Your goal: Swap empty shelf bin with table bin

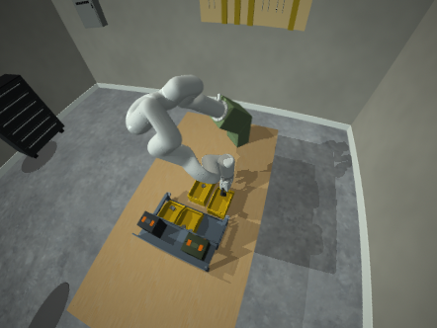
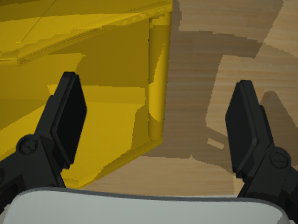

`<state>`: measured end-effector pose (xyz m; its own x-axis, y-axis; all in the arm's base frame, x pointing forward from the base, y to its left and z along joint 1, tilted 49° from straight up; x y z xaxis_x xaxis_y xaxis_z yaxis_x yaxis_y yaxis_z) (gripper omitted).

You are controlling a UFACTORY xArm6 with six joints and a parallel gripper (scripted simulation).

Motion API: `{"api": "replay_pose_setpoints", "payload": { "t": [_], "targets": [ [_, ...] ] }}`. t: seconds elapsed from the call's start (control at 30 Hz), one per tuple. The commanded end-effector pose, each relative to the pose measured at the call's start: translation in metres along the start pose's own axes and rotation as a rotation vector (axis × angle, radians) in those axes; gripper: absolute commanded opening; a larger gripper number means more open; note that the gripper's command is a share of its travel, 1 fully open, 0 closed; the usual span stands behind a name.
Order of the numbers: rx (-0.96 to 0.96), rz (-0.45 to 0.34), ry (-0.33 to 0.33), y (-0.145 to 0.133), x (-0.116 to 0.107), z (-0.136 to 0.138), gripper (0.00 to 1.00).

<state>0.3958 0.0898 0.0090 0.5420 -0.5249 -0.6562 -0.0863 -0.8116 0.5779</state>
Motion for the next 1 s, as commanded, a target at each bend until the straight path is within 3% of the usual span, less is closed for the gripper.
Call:
{"api": "replay_pose_setpoints", "payload": {
  "t": [0.0, 0.97],
  "targets": [
    [0.0, -0.001, 0.002, 0.0, -0.007, -0.001, 0.95],
    [0.0, -0.001, 0.002, 0.0, -0.063, 0.0, 0.95]
  ]
}}
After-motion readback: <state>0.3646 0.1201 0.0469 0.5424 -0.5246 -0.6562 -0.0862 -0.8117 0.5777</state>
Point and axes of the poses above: the point where the finger pads meet when closed, its own x axis out along the fingers, its own z axis across the jaws, y = z × x, the point moved 10 cm from there along -x, back along the fingers, and after that the axes turned 11 degrees about -x, right-handed, at the moved point
